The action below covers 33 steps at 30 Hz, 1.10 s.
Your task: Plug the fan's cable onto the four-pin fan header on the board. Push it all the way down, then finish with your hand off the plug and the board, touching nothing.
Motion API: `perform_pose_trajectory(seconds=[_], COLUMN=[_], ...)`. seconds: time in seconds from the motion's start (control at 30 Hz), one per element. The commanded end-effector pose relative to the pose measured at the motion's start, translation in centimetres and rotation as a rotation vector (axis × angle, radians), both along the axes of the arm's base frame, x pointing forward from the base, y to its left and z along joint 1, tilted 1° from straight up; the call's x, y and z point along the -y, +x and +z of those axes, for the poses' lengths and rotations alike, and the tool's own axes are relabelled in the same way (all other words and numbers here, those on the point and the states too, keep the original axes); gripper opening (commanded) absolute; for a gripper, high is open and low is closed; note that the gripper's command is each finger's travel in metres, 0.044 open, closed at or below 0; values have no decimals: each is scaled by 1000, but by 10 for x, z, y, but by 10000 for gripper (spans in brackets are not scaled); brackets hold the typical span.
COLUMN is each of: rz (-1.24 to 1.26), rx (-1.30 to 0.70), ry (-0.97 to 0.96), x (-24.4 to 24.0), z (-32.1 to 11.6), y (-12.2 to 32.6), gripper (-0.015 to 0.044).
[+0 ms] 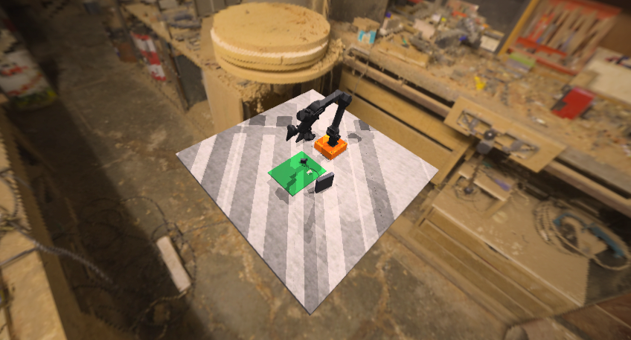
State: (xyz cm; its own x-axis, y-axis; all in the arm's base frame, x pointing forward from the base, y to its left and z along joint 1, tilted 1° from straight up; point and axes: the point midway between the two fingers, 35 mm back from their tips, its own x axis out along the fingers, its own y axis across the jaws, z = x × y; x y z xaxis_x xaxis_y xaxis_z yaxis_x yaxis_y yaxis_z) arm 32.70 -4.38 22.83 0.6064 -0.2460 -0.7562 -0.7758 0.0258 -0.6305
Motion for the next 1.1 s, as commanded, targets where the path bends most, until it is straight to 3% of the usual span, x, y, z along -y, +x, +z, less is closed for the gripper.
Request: perform_pose_trajectory(seconds=[0.0,0.27,0.6,0.8,1.07], rz=[317,749,755,755,755], rx=[-355,-702,-706,-706,-706], ry=[-77,-47,-46,-46,-46], x=[-6,-16,-17,-16,-16], z=[-73,-138,-138,-179,-186], y=[-28,-79,-80,-78,-78], gripper=[440,440,440,440,440])
